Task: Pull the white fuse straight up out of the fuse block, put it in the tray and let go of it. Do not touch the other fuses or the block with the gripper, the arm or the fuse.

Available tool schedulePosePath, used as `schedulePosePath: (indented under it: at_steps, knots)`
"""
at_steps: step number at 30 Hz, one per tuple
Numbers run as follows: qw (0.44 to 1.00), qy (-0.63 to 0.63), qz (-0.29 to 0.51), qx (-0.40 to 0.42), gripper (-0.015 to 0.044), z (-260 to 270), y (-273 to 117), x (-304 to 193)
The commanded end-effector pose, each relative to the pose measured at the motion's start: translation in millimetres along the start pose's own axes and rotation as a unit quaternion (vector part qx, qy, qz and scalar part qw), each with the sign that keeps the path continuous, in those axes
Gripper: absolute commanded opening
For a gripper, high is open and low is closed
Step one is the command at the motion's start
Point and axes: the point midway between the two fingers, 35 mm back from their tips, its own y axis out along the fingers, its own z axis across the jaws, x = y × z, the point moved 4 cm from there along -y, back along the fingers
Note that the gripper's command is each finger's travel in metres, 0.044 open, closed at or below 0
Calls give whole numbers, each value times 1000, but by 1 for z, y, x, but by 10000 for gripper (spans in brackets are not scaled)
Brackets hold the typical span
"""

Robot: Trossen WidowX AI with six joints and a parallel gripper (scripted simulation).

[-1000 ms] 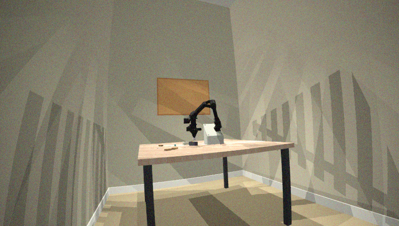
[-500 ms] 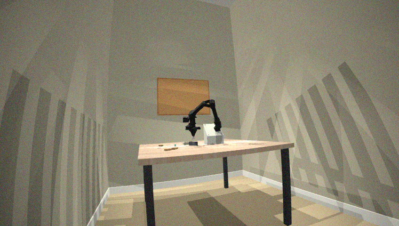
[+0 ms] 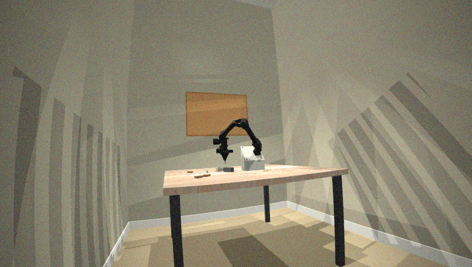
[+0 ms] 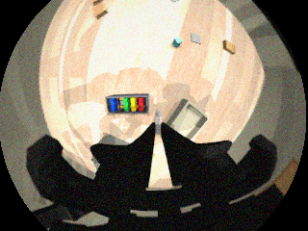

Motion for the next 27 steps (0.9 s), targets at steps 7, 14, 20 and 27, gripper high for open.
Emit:
schedulePosePath:
  at_steps: [7, 14, 20, 27]
  knots:
    - [1000, -1, 2, -3, 0, -53, -1, -25]
    - [1000, -2, 1, 0, 0, -85, 2, -46]
    - [1000, -3, 0, 1, 0, -95, 4, -55]
    - [1000, -3, 0, 1, 0, -96, 9, -55]
